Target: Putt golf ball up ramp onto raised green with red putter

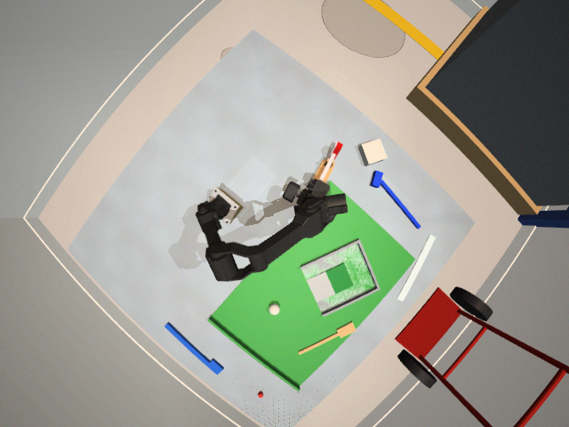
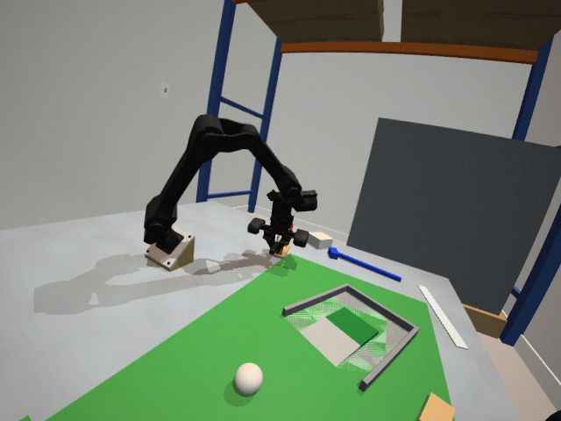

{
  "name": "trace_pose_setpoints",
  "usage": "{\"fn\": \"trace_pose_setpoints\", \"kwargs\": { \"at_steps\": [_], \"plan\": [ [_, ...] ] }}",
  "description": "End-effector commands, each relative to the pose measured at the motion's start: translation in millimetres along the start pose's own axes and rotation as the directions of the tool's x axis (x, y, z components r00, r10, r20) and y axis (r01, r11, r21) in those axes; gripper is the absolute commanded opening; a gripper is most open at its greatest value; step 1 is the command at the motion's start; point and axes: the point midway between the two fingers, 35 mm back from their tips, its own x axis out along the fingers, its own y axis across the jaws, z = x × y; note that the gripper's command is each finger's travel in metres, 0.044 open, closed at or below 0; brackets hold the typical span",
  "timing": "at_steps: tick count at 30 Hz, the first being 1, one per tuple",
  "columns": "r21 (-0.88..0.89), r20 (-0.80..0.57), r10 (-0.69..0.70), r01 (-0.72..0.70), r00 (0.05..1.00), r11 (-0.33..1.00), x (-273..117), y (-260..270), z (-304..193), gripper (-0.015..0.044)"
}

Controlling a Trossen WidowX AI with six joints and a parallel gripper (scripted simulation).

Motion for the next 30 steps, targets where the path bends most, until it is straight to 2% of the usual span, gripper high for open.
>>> {"fn": "trace_pose_setpoints", "kwargs": {
  "at_steps": [1,14,19,30],
  "plan": [
    [-0.001,0.01,-0.008,0.008,1.0,1.0,-16,-4,7,0.0],
    [-0.002,0.011,-0.006,0.006,1.0,1.0,-90,0,26,0.0],
    [-0.002,0.002,-0.006,0.006,1.0,1.0,-88,0,24,0.0],
    [0.398,-0.031,-0.032,0.042,0.999,0.916,-120,-12,-46,0.0]
  ]
}}
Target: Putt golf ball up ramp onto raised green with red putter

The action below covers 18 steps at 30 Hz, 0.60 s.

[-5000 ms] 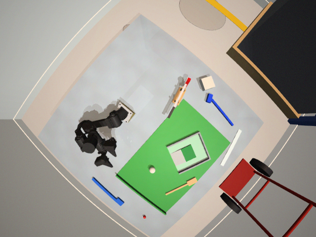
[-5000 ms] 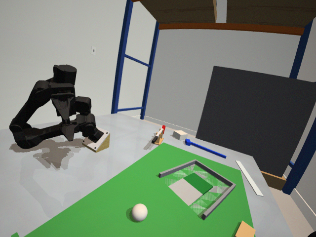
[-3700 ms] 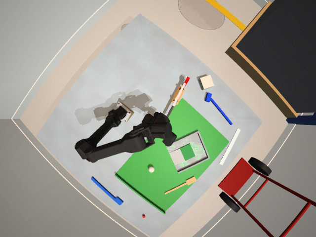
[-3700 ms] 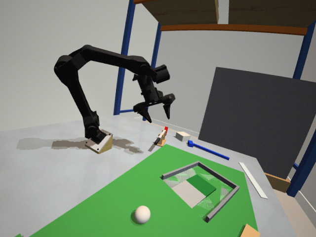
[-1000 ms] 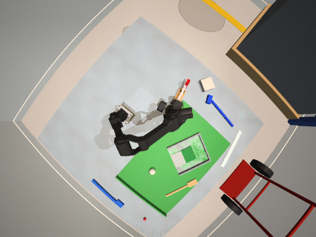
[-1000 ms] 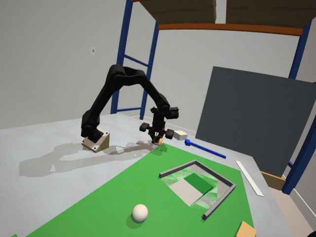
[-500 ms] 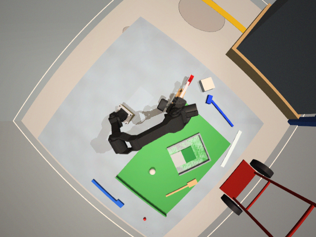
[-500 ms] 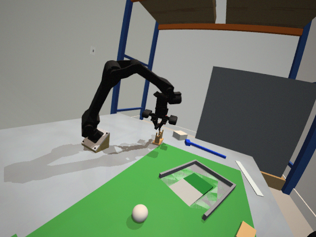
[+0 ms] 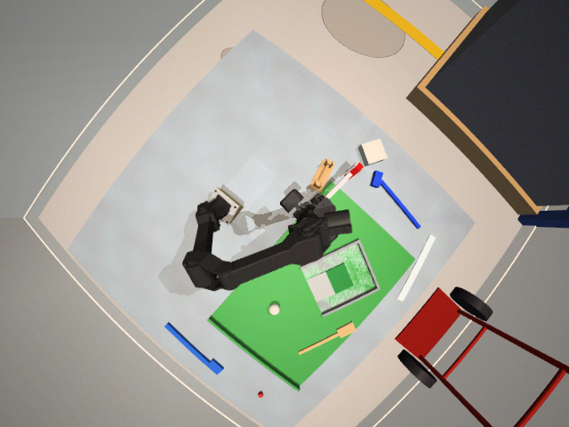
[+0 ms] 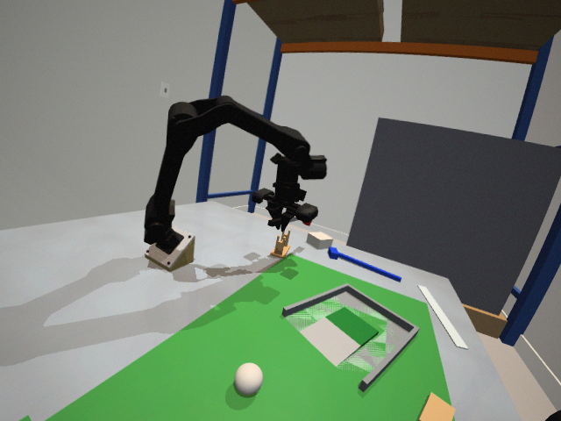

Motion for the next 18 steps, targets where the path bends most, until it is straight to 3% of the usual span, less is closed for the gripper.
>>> {"fn": "trace_pose_setpoints", "kwargs": {
  "at_steps": [1,9,18],
  "plan": [
    [0.142,-0.009,-0.012,0.013,1.0,0.99,-11,-9,-23,0.0],
    [0.445,-0.037,-0.034,0.047,0.999,0.894,-29,-24,-77,0.0],
    [0.724,-0.075,-0.052,0.09,0.996,0.684,-46,-32,-139,0.0]
  ]
}}
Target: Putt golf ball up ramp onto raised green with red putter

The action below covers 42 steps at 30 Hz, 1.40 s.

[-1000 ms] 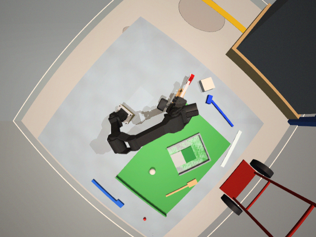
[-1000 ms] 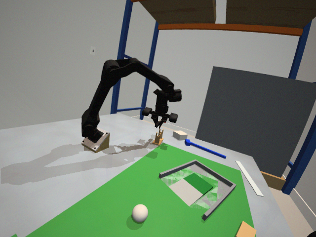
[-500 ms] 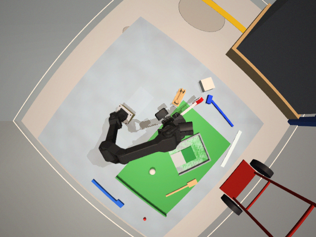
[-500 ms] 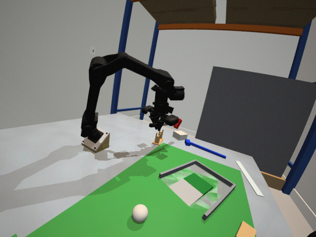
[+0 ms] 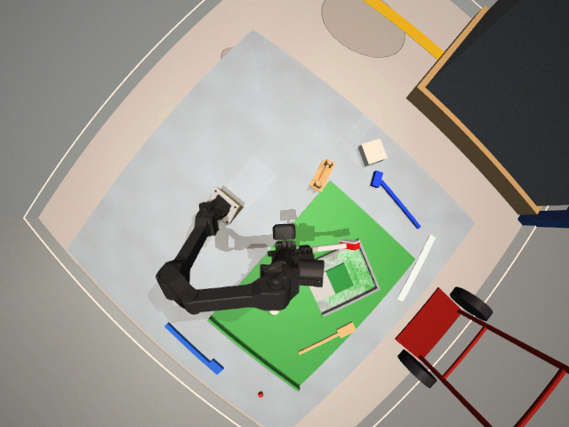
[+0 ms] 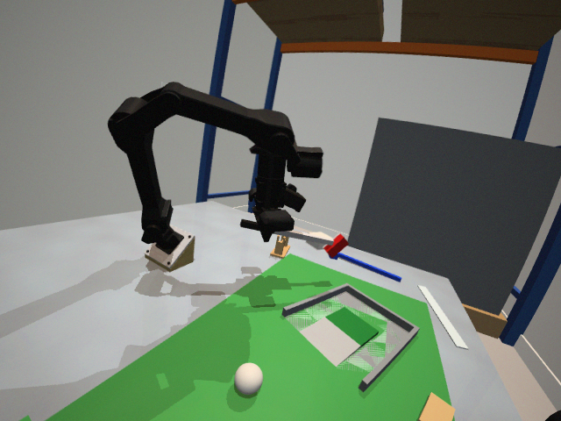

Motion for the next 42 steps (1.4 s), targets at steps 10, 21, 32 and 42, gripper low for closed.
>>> {"fn": "trace_pose_setpoints", "kwargs": {
  "at_steps": [10,21,32,42],
  "plan": [
    [0.472,-0.038,-0.055,0.067,0.998,0.879,-13,-53,-68,0.0],
    [0.789,-0.091,-0.103,0.134,0.991,0.6,-21,-84,-134,0.0],
    [0.923,-0.135,-0.131,0.173,0.982,0.345,-26,-96,-181,0.0],
    [0.923,-0.134,-0.131,0.172,0.982,0.344,-3,-99,-183,0.0]
  ]
}}
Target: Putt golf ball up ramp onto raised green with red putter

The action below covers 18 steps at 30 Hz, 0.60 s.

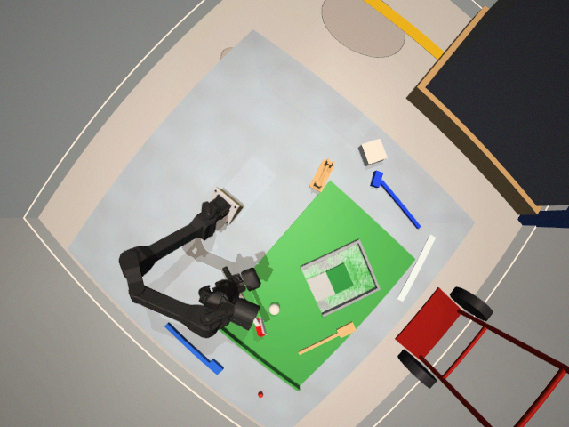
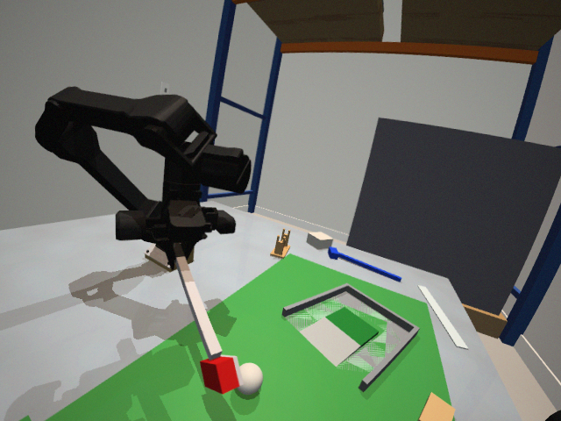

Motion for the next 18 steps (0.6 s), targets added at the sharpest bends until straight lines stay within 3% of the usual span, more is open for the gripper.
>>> {"fn": "trace_pose_setpoints", "kwargs": {
  "at_steps": [1,18],
  "plan": [
    [-0.005,0.003,-0.005,0.005,1.0,1.0,13,-1,-1,0.0],
    [-0.004,0.005,-0.007,0.007,1.0,1.0,41,-1,-1,0.0]
  ]
}}
